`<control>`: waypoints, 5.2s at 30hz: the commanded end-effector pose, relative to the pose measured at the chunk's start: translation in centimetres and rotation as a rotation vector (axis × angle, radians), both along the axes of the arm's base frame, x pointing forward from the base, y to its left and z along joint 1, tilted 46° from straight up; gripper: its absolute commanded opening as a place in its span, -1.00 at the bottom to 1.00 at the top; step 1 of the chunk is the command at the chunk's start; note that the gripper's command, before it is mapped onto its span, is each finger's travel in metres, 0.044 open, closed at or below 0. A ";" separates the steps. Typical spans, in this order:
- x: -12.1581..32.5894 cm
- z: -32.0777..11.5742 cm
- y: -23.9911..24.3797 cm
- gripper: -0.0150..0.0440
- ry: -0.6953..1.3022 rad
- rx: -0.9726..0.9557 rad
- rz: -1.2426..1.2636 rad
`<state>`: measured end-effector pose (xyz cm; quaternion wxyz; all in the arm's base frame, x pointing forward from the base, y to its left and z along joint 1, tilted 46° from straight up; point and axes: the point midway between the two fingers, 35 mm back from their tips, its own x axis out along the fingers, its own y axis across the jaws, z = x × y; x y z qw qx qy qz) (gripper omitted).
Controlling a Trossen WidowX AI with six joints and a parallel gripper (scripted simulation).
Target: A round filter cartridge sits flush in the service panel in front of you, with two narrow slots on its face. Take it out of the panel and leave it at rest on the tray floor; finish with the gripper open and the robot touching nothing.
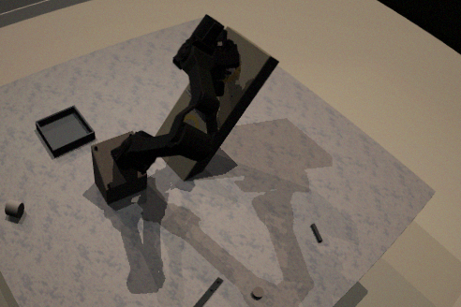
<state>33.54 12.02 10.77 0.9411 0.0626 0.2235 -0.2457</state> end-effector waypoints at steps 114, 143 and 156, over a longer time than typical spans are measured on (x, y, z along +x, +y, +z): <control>-6.2 2.1 2.2 -0.49 0.730 -1.291 0.758; -9.1 -1.4 -1.2 -0.17 0.744 -1.298 0.768; -7.4 0.7 0.7 -0.17 0.731 -1.292 0.759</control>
